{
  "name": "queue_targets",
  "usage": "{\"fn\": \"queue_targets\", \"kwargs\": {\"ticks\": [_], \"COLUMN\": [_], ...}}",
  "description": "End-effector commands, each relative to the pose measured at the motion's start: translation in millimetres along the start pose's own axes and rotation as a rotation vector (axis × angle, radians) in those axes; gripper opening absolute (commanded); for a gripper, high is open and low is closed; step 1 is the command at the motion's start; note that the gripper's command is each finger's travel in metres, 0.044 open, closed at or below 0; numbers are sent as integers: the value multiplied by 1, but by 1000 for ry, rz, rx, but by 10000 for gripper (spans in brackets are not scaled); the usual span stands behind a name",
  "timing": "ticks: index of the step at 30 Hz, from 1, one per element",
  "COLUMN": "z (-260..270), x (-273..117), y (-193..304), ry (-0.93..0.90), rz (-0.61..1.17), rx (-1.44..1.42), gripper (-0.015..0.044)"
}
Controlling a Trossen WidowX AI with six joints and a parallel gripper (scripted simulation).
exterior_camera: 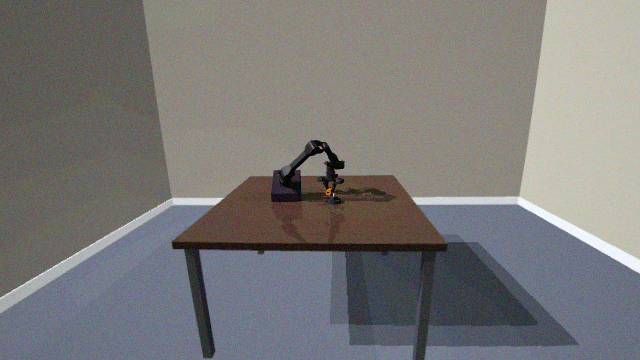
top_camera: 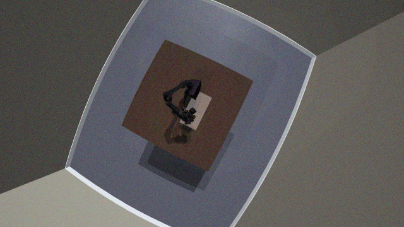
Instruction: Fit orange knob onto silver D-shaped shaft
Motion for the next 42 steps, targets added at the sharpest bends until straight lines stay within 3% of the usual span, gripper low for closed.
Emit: {"fn": "queue_targets", "kwargs": {"ticks": [1,42], "z": [0,-8], "x": [-2,9], "y": [12,96], "ry": [-9,-63], "rz": [-76,-650], "rx": [-4,-9], "gripper": [179,179]}}
Point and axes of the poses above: the point midway between the two fingers, 35 mm back from their tips, its own x axis out along the fingers, its own z axis across the jaws, y = z × x, the point moved 9 cm from there along -x, back along the fingers, and after that the axes turned 5 degrees about x, right-handed, at the moved point
